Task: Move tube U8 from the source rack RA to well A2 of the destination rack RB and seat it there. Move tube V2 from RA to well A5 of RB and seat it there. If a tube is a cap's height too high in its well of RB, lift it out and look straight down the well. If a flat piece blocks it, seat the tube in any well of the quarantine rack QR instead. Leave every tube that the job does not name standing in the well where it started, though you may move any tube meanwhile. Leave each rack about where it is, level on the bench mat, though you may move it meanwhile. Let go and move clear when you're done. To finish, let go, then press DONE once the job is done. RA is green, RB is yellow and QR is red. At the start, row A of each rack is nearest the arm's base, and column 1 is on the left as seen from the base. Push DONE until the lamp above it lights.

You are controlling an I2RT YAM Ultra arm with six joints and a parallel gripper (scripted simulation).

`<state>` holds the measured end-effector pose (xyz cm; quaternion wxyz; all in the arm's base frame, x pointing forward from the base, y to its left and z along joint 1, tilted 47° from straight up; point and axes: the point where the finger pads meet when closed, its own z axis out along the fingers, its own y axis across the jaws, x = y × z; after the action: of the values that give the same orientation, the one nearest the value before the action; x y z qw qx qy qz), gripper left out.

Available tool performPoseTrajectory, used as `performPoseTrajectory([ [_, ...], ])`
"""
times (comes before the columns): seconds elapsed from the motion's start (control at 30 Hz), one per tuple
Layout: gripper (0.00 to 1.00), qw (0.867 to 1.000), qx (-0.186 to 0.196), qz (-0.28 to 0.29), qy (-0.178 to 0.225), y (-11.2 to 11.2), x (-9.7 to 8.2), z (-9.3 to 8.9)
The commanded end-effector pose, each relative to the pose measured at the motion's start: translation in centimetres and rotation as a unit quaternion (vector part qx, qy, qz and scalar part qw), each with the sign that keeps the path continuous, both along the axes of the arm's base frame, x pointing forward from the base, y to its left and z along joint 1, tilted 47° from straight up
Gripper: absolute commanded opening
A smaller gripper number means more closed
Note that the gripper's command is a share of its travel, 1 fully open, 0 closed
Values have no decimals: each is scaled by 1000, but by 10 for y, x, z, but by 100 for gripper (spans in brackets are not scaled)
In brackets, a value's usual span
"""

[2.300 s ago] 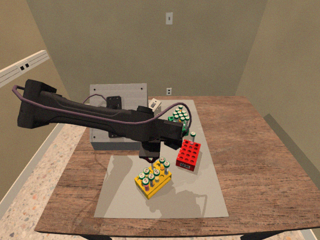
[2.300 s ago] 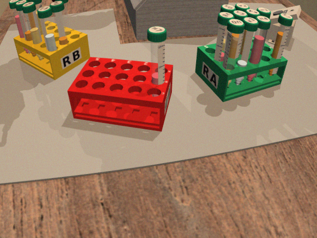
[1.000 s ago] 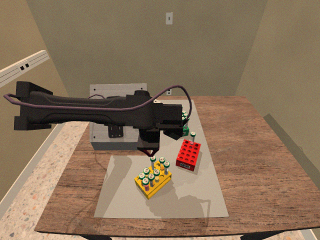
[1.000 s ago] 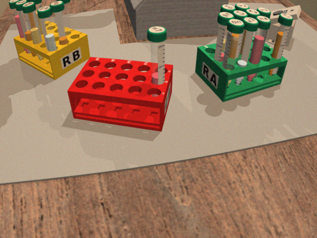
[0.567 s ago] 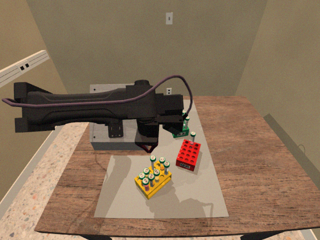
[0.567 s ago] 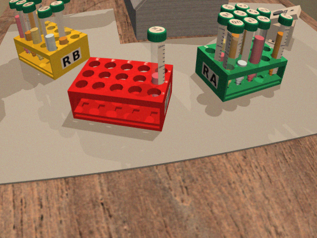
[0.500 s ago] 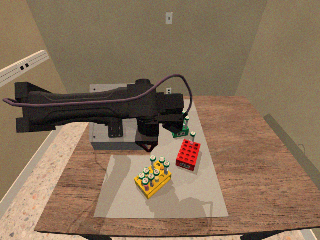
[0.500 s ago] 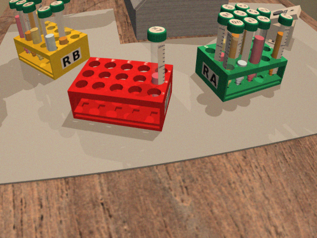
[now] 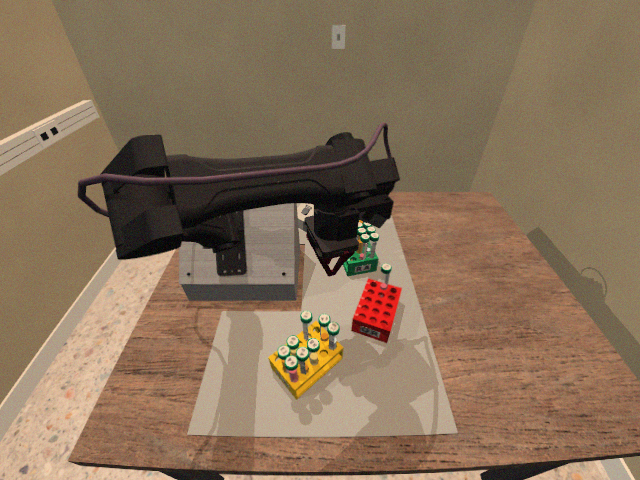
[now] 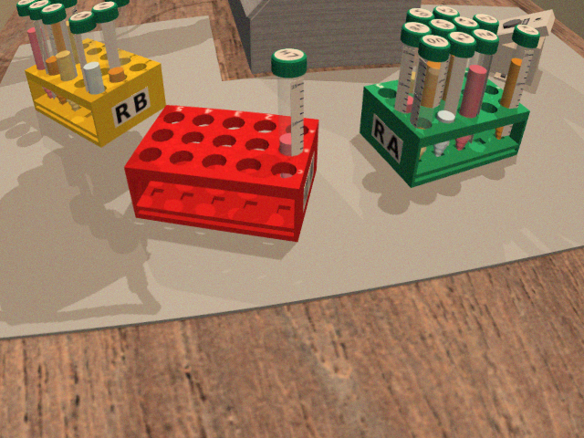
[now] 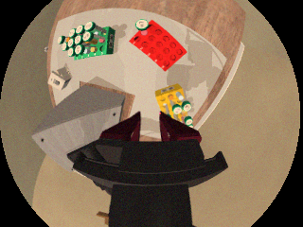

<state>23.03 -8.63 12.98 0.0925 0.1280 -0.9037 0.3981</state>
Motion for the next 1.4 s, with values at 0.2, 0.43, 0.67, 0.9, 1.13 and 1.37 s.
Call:
performPoseTrajectory([
  [0.2, 30, 1000, 14, 23, -7, 36, 52, -33],
  [0.43, 30, 1000, 6, 26, 6, 35, 66, -31],
  [0.67, 30, 1000, 4, 26, 9, 36, 108, -36],
  [0.9, 30, 1000, 4, 24, 9, 37, 145, -40],
  [1.13, 30, 1000, 11, 28, -11, 44, 143, -28],
  [1.37, 30, 1000, 9, 25, -2, 43, 132, -38],
])
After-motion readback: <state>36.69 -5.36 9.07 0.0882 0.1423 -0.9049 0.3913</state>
